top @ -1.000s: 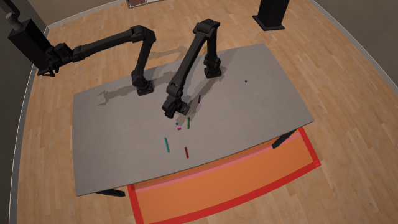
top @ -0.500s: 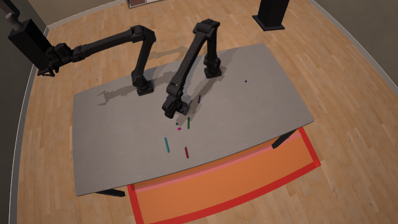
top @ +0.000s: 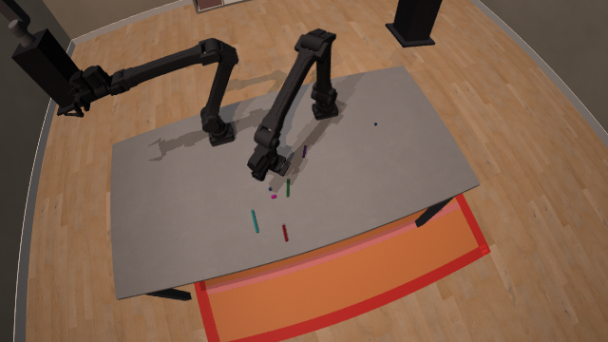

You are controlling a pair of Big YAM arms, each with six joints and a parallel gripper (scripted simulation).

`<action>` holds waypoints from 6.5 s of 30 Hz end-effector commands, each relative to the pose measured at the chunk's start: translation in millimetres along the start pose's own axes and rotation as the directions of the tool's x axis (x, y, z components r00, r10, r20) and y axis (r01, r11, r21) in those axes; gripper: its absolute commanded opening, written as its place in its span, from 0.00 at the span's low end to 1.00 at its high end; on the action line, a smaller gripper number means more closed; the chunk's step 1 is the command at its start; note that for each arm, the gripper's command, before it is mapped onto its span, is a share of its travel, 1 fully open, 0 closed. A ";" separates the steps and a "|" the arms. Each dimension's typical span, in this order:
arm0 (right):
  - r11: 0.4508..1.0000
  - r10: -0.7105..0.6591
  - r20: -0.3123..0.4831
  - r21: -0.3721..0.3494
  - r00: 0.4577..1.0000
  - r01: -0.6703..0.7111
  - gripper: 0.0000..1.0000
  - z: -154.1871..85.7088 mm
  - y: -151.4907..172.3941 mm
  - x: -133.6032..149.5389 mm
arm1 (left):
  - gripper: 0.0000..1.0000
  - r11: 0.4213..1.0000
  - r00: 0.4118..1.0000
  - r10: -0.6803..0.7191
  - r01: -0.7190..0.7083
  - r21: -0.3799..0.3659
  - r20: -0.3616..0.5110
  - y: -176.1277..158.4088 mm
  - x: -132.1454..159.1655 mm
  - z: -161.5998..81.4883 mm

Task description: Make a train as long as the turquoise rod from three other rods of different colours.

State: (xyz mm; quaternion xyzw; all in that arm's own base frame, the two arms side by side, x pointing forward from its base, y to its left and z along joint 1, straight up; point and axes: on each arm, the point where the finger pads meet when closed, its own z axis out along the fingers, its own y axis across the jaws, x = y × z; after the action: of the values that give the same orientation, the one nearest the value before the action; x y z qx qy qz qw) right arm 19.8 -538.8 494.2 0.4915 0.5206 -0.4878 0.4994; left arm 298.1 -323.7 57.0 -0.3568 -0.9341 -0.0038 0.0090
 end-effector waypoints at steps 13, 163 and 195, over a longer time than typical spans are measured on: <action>1.000 0.017 0.025 0.008 1.000 -0.017 1.00 5.5 -3.1 -6.4 | 1.00 1.000 0.996 0.021 -0.021 0.004 0.089 -4.1 -33.4 -28.0; 1.000 0.017 0.025 0.008 1.000 -0.017 1.00 5.5 -3.1 -6.4 | 1.00 0.706 0.705 -0.708 0.707 0.045 0.044 27.0 -58.0 -23.7; 1.000 0.017 0.025 0.008 1.000 -0.017 1.00 5.5 -3.1 -6.4 | 1.00 0.706 0.705 -0.708 0.707 0.045 0.044 27.0 -58.0 -23.7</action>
State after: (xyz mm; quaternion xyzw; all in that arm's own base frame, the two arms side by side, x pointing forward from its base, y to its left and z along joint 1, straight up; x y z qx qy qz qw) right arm 19.8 -538.8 494.2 0.4915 0.5206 -0.4878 0.4994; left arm 338.8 -322.3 57.5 0.0203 -0.9998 -0.0050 0.0059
